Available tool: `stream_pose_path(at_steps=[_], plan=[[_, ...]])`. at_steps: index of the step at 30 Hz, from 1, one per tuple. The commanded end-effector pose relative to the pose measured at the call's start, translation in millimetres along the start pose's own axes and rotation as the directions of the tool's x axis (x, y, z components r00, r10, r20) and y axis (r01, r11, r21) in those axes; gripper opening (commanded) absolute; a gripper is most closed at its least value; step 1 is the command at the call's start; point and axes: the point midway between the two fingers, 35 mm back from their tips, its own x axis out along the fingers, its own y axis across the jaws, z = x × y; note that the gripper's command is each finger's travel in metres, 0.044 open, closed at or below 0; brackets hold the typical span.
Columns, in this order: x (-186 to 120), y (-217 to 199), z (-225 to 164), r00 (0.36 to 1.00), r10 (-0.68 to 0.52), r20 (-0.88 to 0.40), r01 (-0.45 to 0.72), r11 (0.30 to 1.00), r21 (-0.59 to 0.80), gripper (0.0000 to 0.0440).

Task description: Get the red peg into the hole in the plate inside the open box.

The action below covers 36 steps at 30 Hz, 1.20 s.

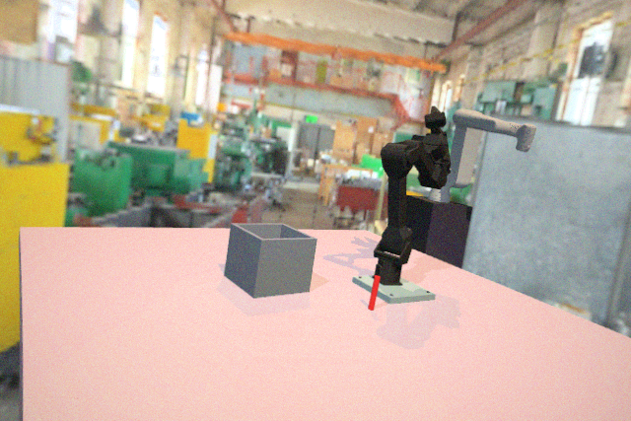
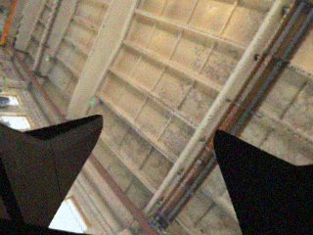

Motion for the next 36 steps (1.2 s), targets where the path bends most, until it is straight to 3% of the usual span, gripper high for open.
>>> stream_pose_path(at_steps=[1, 9, 17, 26, 36], plan=[[1, 2, 0, 1.0, 0.003, -0.007, -0.003, 1.0, 0.007, 0.0425], [19, 20, 22, 0.999, 0.035, 0.01, -0.036, 0.972, 0.233, 0.044], [45, 16, 54, 0.998, 0.033, 0.06, -0.058, 0.872, 0.486, 0.044], [70, 2, 95, 0.991, 0.024, 0.13, -0.111, 0.683, 0.722, 0.044], [88, -21, 140, 0.976, 0.014, 0.217, -0.205, 0.403, 0.892, 0.044]])
